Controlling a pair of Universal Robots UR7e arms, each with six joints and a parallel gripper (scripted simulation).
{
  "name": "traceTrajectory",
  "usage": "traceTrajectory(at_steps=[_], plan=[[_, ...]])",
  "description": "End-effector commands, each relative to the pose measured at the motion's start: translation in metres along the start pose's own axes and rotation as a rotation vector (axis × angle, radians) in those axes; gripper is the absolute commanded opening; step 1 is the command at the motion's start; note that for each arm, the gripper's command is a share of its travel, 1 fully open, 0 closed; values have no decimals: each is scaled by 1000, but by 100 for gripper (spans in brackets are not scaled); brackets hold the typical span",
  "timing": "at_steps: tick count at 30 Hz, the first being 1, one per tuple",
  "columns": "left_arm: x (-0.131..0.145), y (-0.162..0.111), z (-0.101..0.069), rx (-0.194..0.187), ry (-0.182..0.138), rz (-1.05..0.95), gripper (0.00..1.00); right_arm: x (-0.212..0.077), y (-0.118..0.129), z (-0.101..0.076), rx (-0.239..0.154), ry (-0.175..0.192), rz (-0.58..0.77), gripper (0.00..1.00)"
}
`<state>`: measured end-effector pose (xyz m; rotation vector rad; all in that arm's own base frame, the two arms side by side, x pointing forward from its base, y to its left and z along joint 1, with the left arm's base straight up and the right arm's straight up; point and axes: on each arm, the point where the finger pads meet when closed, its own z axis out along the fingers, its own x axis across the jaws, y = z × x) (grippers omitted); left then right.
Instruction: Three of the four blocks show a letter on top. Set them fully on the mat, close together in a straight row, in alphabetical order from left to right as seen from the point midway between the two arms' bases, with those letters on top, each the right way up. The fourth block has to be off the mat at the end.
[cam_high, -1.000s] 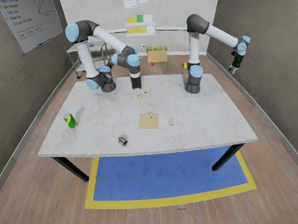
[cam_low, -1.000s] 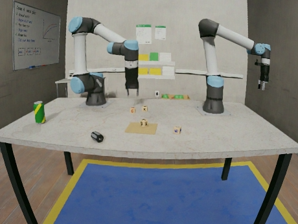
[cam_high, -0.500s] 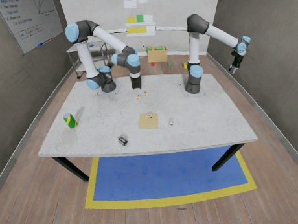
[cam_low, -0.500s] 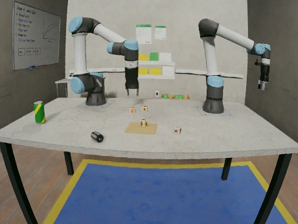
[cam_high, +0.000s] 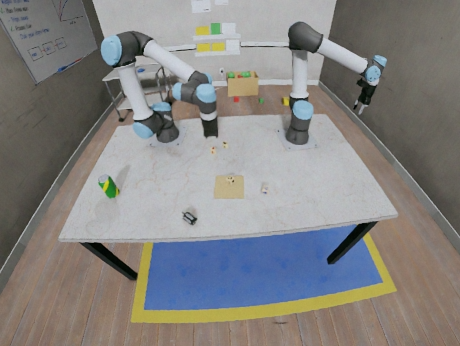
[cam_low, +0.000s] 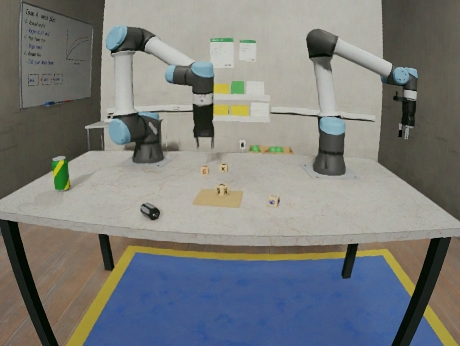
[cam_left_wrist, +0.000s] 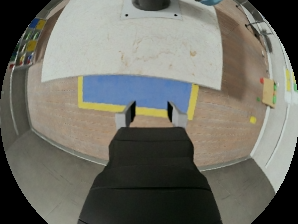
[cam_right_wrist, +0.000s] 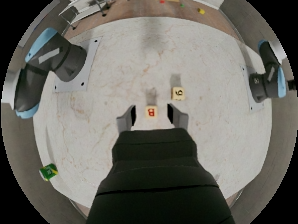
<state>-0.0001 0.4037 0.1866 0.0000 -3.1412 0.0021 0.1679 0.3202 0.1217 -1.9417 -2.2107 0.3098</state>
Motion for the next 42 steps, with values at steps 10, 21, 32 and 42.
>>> traceTrajectory(at_steps=[10,21,32,42], plan=[[0,0,0,-1,0,0,100,0,-10,-29,-256,-2,3,100],[0,0,0,-1,0,0,100,0,-11,-32,-279,2,4,100],[0,0,0,-1,0,0,100,0,-11,-32,-279,3,7,100],[0,0,0,-1,0,0,100,1,-11,-30,-279,14,86,100]])
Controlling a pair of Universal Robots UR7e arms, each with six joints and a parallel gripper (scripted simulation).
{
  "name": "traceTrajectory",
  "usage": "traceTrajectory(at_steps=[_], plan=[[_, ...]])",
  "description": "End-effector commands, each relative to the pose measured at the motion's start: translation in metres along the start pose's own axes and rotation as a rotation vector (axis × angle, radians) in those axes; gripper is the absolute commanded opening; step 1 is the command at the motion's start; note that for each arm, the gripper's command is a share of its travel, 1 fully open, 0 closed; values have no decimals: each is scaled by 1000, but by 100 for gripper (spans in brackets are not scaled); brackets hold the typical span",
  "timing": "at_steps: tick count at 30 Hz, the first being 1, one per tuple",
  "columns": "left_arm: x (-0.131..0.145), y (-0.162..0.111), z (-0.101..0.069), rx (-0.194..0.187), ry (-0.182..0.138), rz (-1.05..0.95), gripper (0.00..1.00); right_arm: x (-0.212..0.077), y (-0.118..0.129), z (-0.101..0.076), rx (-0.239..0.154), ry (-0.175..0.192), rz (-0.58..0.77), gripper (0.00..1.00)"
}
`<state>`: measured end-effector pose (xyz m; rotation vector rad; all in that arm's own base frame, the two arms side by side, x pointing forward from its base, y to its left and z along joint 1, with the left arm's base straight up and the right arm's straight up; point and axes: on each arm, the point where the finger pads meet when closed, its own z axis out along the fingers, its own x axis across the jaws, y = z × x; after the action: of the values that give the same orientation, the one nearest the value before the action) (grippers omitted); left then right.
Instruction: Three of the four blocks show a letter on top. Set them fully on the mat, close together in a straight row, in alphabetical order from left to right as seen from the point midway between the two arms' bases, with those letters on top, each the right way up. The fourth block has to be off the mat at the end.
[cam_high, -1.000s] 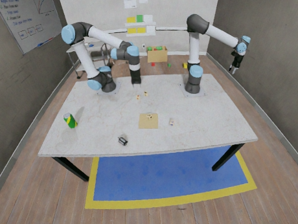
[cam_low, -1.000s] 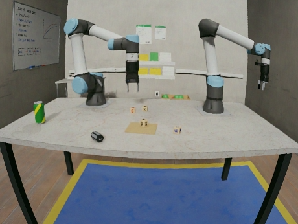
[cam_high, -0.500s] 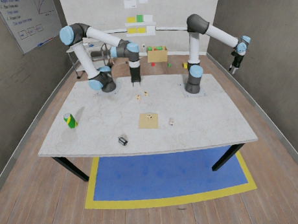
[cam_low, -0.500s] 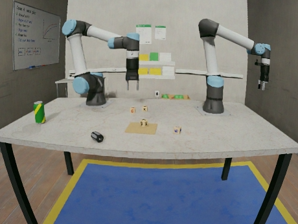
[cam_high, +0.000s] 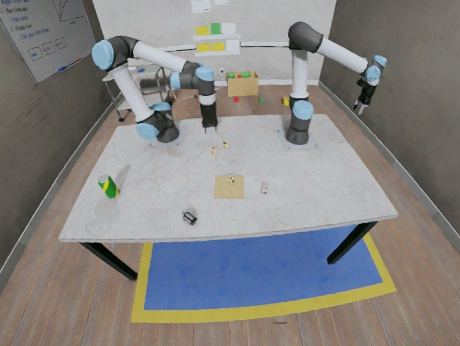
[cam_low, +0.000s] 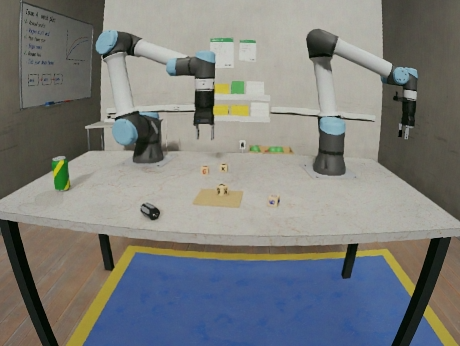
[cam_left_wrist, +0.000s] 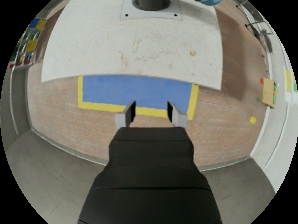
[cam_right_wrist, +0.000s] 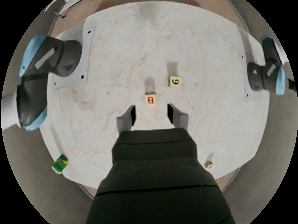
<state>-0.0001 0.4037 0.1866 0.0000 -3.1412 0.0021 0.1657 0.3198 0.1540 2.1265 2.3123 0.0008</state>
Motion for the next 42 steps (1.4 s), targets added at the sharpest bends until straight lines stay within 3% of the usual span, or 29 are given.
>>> traceTrajectory(at_steps=[1,9,36,40,42], plan=[[0,0,0,-1,0,0,100,1,-1,1,0,1,59,100],[0,0,0,-1,0,0,100,2,-3,6,0,1,209,100],[0,0,0,-1,0,0,100,3,-1,36,1,0,1198,100],[0,0,0,-1,0,0,100,2,0,40,1,0,1319,100],[0,0,0,-1,0,0,100,2,0,40,1,0,1319,100]])
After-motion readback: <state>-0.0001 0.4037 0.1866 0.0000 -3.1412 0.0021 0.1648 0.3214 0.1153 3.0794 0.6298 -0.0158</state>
